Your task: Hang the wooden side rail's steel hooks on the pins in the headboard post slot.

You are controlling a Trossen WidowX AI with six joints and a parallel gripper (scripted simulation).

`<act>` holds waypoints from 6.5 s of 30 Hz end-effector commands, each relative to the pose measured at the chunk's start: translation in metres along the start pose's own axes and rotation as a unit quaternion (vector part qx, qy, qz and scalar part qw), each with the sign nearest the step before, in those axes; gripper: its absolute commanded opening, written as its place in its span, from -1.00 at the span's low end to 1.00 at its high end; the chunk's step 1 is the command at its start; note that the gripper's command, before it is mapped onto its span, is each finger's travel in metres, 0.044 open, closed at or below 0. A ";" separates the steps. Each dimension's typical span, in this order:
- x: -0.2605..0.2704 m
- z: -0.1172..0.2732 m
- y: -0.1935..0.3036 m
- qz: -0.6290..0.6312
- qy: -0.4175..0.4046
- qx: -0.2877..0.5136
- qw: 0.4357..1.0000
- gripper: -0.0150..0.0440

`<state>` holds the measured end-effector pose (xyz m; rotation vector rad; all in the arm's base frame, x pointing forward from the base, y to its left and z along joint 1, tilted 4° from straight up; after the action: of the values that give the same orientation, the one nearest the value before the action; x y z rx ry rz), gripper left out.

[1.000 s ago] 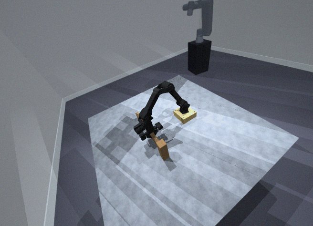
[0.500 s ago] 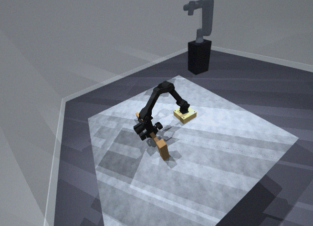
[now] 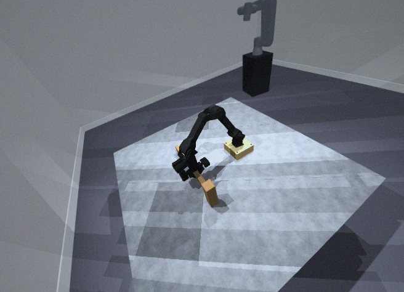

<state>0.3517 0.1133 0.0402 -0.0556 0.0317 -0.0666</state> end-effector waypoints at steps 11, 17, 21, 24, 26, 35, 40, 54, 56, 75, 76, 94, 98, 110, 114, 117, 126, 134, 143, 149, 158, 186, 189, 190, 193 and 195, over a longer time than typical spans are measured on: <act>0.003 0.009 0.001 -0.002 -0.010 0.001 1.000 -0.49; 0.003 0.010 0.001 -0.002 -0.010 0.001 1.000 -0.49; 0.003 0.011 0.001 -0.002 -0.010 0.001 1.000 -0.49; 0.003 0.011 0.001 -0.002 -0.010 0.001 1.000 -0.49; 0.003 0.012 0.001 -0.002 -0.010 0.001 1.000 -0.49; 0.003 0.013 0.001 -0.002 -0.010 0.001 1.000 -0.49; 0.003 0.014 0.001 -0.002 -0.010 0.001 1.000 -0.49; 0.004 0.012 0.002 -0.002 -0.010 0.001 1.000 -0.49; 0.004 0.012 0.003 -0.002 -0.010 0.002 1.000 -0.49; 0.006 0.011 0.005 -0.002 -0.010 0.002 1.000 -0.49; 0.006 0.011 0.005 -0.002 -0.010 0.002 1.000 -0.49; 0.007 0.011 0.007 -0.002 -0.010 0.002 1.000 -0.49; 0.007 0.011 0.008 -0.002 -0.010 0.002 1.000 -0.49; 0.008 0.012 0.009 -0.002 -0.010 0.002 1.000 -0.49; 0.008 0.012 0.009 -0.002 -0.010 0.002 1.000 -0.49; 0.008 0.012 0.010 -0.002 -0.010 0.002 1.000 -0.49; 0.007 0.011 0.010 -0.002 -0.010 0.002 1.000 -0.49; 0.006 0.010 0.011 -0.002 -0.010 0.002 1.000 -0.49; 0.005 0.009 0.012 -0.002 -0.010 0.002 1.000 -0.49; 0.004 0.009 0.012 -0.002 -0.010 0.002 1.000 -0.49; 0.003 0.010 0.013 -0.002 -0.010 0.002 1.000 -0.49; 0.005 0.012 0.016 -0.002 -0.010 0.002 1.000 -0.49; 0.005 0.011 0.016 -0.002 -0.010 0.002 1.000 -0.49; 0.005 0.011 0.016 -0.002 -0.010 0.002 1.000 -0.49; 0.005 0.011 0.017 -0.002 -0.010 0.002 1.000 -0.49; 0.005 0.011 0.017 -0.002 -0.010 0.002 1.000 -0.49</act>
<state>0.3556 0.1280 0.0463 -0.0602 0.0235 -0.0676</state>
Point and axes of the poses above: the point midway between the two fingers, 35 mm back from their tips, its own z axis back along the fingers, its own x axis across the jaws, y = z × x, the point moved 4 cm from there along z, back along the fingers, and after that the axes turned 15 degrees about -z, right-handed, at the moved point
